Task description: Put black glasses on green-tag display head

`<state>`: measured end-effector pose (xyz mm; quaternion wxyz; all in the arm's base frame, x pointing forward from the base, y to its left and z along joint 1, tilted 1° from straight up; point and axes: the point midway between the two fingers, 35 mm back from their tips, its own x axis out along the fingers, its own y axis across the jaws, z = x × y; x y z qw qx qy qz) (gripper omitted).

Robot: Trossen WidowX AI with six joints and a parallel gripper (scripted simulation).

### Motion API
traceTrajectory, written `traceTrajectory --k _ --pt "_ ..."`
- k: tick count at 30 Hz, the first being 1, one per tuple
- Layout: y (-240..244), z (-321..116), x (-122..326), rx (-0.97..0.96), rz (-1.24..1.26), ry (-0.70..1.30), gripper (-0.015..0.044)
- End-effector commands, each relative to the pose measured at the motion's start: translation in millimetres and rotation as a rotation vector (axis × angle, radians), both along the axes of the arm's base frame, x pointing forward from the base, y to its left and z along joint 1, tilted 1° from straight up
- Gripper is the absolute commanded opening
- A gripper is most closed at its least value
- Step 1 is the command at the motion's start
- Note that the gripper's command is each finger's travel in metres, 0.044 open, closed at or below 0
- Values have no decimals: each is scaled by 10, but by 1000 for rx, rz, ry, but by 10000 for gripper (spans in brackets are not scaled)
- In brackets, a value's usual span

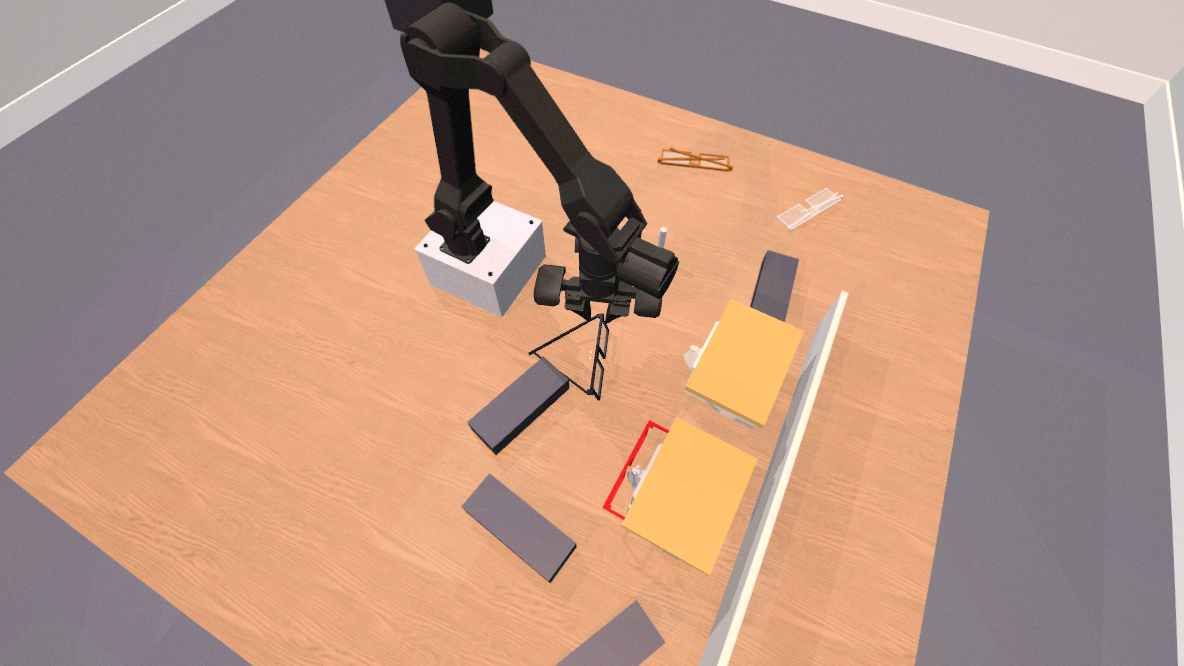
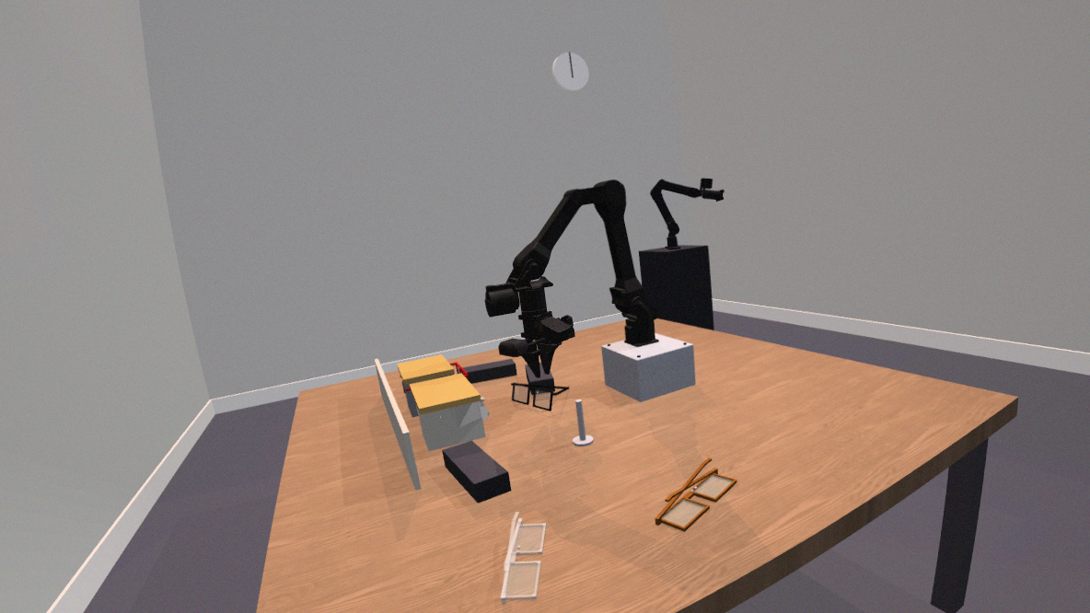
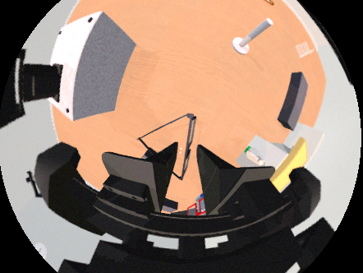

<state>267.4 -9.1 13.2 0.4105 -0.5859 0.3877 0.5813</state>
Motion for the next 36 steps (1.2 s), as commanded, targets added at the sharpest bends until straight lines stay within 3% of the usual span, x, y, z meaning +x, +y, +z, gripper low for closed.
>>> traceTrajectory --k 1,36 --pt "-2 -42 13 -3 5 0 120" --pt "33 -588 71 -3 5 0 120"
